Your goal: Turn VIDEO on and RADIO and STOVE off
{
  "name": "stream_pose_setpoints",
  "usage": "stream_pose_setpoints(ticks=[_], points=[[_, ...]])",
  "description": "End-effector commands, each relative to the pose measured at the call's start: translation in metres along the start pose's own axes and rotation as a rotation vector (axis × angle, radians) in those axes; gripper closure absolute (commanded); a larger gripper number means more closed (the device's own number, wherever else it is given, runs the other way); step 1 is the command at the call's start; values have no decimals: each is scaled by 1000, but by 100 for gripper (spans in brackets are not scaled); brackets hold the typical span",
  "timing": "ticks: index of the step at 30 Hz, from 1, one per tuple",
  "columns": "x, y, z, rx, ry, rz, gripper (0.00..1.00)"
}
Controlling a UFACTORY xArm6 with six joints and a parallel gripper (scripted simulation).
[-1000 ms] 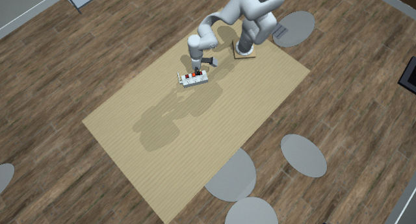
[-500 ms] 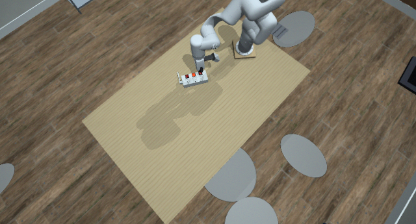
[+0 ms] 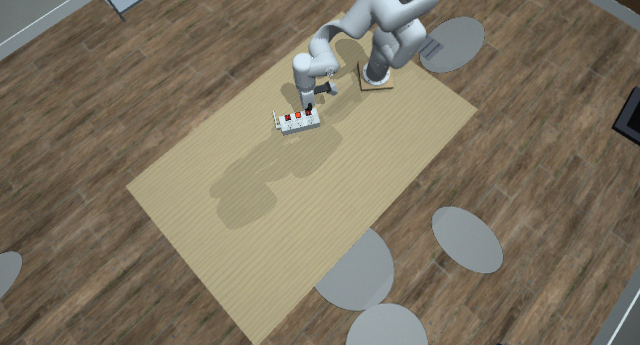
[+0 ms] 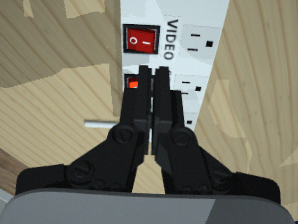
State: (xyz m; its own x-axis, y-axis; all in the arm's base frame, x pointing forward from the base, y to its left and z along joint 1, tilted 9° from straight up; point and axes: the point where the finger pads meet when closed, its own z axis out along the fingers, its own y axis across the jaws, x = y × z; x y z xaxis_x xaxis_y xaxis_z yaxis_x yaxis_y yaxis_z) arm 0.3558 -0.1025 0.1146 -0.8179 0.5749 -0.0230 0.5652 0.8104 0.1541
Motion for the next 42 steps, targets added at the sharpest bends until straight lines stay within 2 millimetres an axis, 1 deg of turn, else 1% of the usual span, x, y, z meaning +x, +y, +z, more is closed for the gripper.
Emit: stream_pose_setpoints(ticks=[1,14,25,40,42], points=[[-1,0,-1,-1,-4,0,100],[-1,0,-1,-1,-4,0,100],[-1,0,3,-2,-3,-1,100],[-1,0,21,-2,-3,-1,100],[-1,0,21,-2,-3,-1,100]])
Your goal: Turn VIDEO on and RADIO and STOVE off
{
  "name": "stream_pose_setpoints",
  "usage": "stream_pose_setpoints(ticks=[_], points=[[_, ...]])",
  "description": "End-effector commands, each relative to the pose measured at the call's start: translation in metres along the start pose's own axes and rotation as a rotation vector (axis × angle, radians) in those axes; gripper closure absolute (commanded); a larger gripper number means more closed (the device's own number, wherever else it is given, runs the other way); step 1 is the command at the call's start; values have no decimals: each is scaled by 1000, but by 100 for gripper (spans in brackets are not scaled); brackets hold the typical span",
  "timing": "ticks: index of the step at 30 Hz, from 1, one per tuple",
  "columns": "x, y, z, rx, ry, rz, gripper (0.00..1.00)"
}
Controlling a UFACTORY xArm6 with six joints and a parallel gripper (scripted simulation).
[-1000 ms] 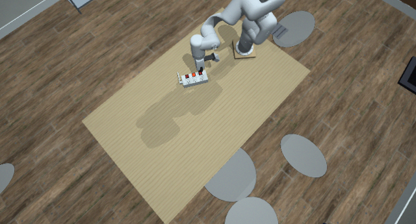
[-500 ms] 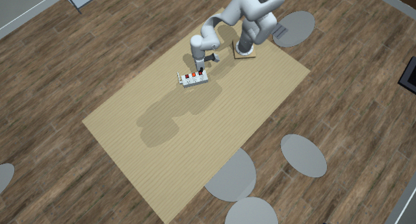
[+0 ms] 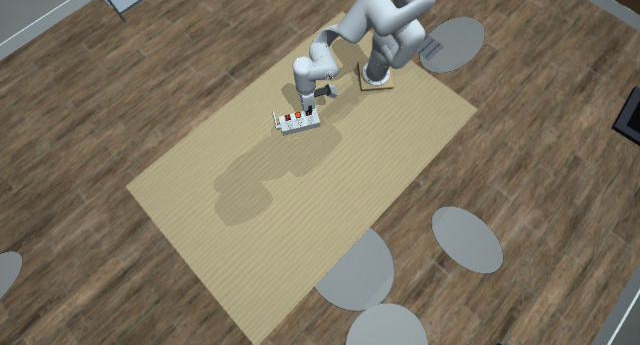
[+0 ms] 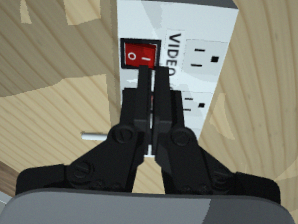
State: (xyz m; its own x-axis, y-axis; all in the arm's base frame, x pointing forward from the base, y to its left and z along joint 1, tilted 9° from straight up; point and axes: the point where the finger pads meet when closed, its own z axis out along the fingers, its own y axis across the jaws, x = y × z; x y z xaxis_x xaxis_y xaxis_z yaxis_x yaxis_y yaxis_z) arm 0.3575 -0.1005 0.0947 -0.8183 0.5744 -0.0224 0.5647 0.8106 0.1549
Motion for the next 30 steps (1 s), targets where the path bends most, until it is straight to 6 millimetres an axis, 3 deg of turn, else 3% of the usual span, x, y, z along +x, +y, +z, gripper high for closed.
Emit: stream_pose_setpoints(ticks=[1,15,30], points=[[-2,0,3,-1,-4,0,100],[-2,0,19,-1,-4,0,100],[-2,0,24,-1,-4,0,100]])
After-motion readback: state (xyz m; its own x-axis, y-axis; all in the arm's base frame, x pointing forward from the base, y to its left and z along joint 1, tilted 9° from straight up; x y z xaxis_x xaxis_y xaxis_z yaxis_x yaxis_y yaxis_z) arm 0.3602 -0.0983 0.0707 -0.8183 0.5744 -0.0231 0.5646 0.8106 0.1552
